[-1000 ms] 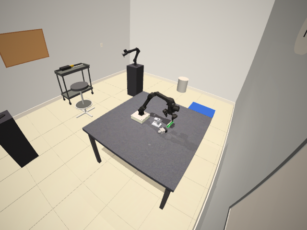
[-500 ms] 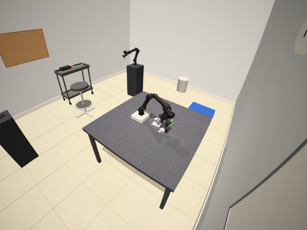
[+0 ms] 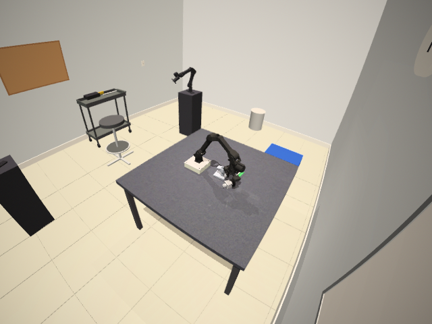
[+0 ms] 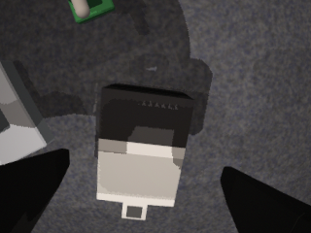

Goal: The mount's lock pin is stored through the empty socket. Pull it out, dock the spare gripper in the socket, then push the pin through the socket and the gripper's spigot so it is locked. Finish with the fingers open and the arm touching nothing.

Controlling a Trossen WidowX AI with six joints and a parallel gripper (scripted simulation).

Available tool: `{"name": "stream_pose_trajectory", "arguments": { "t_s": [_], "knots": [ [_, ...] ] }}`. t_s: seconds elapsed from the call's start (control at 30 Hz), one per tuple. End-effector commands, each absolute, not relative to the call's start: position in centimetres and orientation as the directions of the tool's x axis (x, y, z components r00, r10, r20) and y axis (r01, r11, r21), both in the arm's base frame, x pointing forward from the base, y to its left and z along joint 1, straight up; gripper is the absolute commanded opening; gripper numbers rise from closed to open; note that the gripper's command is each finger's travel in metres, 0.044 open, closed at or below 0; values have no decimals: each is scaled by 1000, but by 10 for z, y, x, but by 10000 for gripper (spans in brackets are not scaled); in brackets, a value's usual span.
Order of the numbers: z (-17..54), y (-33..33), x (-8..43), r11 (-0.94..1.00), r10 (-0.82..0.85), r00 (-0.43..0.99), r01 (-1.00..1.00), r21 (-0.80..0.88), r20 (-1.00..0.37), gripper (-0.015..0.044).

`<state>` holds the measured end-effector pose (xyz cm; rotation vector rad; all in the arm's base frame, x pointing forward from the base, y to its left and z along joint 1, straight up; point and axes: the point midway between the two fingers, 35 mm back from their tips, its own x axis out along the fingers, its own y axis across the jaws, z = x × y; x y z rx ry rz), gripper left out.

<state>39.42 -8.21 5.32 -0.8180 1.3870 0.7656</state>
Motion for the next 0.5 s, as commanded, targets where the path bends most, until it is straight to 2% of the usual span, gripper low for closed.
{"name": "stream_pose_trajectory", "arguments": {
  "t_s": [0.0,0.47],
  "knots": [
    [42,-82,393,526,-13,31,-850,-33,-999,440],
    [19,-82,393,526,-13,31,-850,-33,-999,440]
  ]
}}
